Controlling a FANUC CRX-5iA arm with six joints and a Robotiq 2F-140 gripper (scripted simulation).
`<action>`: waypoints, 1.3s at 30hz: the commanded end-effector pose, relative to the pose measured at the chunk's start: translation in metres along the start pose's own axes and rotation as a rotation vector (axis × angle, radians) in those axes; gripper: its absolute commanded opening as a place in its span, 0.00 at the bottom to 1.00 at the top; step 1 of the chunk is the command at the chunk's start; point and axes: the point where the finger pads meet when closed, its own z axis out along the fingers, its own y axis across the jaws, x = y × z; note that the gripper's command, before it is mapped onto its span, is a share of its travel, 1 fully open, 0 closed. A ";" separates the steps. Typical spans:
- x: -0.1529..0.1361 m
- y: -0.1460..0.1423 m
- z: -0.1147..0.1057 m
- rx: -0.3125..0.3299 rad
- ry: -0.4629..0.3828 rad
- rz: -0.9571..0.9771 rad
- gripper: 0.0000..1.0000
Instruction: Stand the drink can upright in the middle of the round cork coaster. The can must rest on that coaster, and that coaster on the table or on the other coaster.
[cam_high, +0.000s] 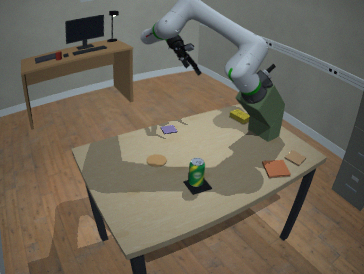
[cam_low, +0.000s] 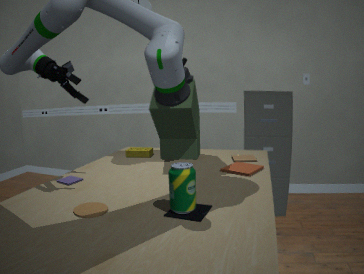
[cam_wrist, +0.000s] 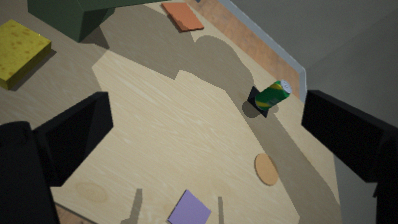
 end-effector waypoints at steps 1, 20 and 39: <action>-0.058 0.022 0.031 0.106 0.135 -0.220 1.00; -0.171 0.135 0.163 0.142 0.625 -0.932 1.00; -0.155 0.254 0.318 0.124 1.154 -1.551 1.00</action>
